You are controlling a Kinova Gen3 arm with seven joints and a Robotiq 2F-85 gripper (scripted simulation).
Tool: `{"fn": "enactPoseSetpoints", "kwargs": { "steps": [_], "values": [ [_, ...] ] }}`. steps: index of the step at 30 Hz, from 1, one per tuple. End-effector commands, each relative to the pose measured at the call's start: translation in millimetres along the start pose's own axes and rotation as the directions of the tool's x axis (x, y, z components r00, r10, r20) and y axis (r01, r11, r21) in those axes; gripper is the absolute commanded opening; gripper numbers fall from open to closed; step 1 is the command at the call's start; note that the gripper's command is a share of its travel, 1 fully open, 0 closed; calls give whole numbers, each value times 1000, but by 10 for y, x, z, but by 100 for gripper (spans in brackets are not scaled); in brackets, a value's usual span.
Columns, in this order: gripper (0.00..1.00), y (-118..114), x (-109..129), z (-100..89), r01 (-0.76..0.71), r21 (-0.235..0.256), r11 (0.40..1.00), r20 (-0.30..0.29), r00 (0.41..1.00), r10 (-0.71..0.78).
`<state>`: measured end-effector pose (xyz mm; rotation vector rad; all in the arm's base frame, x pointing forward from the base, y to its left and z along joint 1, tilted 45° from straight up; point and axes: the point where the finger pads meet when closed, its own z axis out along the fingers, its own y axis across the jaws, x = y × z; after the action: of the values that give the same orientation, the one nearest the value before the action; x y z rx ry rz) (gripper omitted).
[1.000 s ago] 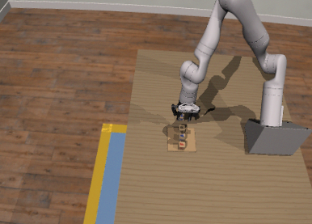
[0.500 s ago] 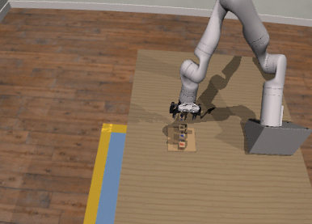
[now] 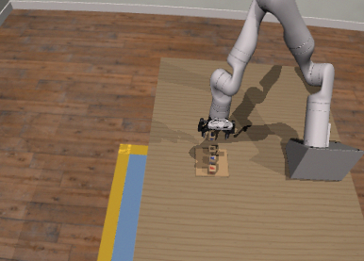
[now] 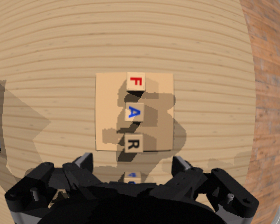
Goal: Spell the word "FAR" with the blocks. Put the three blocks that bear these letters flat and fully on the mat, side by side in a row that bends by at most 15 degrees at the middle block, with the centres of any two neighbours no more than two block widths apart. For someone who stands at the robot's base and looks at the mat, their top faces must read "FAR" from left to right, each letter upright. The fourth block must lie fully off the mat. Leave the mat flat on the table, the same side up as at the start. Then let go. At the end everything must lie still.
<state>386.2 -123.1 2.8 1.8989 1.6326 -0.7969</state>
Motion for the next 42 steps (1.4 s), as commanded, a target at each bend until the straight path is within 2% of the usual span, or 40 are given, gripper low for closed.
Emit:
{"fn": "enactPoseSetpoints", "kwargs": {
  "steps": [1, 16, 24, 42],
  "values": [
    [100, 13, 33, -69, 5, -4, 1000, -7, 1000, -5],
    [100, 11, 10, -732, 2, -4, 1000, -5, 1000, -2],
    [100, 11, 7, -830, 2, -3, 1000, -5, 1000, -2],
    [100, 11, 24, -813, 4, -5, 1000, -7, 1000, -4]
  ]
}}
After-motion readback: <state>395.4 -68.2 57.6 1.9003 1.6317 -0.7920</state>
